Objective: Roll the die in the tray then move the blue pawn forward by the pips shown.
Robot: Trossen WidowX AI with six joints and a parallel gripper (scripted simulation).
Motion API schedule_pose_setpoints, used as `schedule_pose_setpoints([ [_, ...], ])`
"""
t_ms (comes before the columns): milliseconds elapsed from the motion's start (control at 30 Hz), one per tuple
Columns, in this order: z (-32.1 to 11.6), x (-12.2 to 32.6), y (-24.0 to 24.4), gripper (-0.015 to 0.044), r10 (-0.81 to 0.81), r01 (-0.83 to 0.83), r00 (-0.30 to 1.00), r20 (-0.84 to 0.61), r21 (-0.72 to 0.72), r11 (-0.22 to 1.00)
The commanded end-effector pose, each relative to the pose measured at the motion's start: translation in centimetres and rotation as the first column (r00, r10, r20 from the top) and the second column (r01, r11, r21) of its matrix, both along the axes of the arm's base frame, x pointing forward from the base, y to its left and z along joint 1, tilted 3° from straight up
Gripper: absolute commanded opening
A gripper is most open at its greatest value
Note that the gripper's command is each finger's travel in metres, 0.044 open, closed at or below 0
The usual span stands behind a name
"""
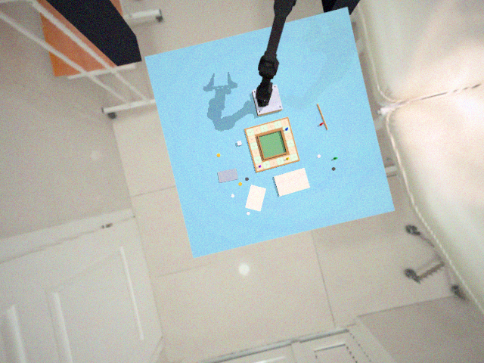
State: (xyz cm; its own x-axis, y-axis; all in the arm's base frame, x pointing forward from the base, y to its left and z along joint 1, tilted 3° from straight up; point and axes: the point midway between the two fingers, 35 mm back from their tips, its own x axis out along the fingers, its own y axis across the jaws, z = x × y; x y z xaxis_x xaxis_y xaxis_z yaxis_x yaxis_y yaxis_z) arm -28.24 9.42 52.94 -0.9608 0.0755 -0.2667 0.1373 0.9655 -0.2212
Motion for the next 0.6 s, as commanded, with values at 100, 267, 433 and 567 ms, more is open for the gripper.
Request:
schedule_pose_setpoints([
  [100,-1.0,1.0,2.5,0.0295,-0.101,0.102,0.995,0.012,-0.056,0.993],
  [267,-3.8,3.0,10.0,0.0275,-0.372,0.382,0.924,0.085,-0.225,0.896],
  [433,-6.5,7.0,16.5,0.0275,-0.598,0.608,0.787,0.154,-0.361,0.707],
  [567,-8.7,11.4,20.8,0.0275,-0.737,0.732,0.643,0.21,-0.45,0.511],
])
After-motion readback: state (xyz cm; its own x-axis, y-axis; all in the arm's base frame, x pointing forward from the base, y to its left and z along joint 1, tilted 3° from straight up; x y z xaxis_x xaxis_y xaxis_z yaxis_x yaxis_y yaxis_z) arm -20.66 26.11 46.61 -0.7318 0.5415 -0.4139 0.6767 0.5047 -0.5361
